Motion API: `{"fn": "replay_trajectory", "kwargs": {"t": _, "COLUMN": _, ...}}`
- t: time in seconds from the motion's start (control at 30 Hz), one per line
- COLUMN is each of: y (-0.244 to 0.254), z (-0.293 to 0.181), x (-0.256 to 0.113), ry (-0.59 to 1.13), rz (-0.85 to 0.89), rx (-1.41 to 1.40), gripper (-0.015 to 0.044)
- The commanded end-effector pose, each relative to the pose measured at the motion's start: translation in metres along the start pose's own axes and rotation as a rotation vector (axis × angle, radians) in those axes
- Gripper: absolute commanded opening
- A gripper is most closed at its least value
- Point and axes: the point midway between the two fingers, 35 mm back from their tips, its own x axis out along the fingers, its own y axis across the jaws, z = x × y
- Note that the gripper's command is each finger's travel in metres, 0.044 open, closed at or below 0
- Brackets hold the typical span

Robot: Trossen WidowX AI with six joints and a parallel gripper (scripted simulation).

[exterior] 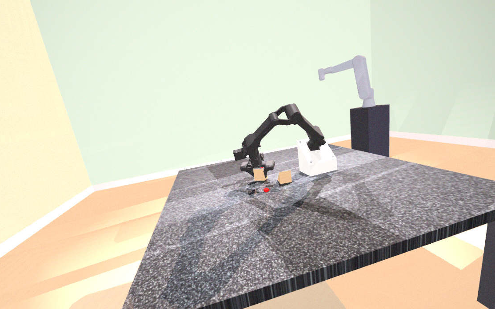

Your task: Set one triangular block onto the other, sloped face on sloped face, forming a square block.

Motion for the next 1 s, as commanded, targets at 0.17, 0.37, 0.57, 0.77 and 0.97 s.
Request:
{"fn": "replay_trajectory", "kwargs": {"t": 0.17, "y": 0.001, "z": 0.016, "x": -0.007, "ry": 0.227, "rz": 0.005, "rx": -0.001, "gripper": 0.0}}
{"fn": "replay_trajectory", "kwargs": {"t": 0.37, "y": 0.001, "z": 0.027, "x": -0.009, "ry": 0.382, "rz": 0.006, "rx": -0.001, "gripper": 0.0}}
{"fn": "replay_trajectory", "kwargs": {"t": 0.57, "y": 0.001, "z": 0.038, "x": -0.009, "ry": 0.537, "rz": 0.007, "rx": -0.001, "gripper": 0.0}}
{"fn": "replay_trajectory", "kwargs": {"t": 0.77, "y": 0.001, "z": 0.049, "x": -0.008, "ry": 0.693, "rz": 0.008, "rx": -0.001, "gripper": 0.0}}
{"fn": "replay_trajectory", "kwargs": {"t": 0.97, "y": 0.001, "z": 0.06, "x": -0.005, "ry": 0.852, "rz": 0.009, "rx": -0.002, "gripper": 0.0}}
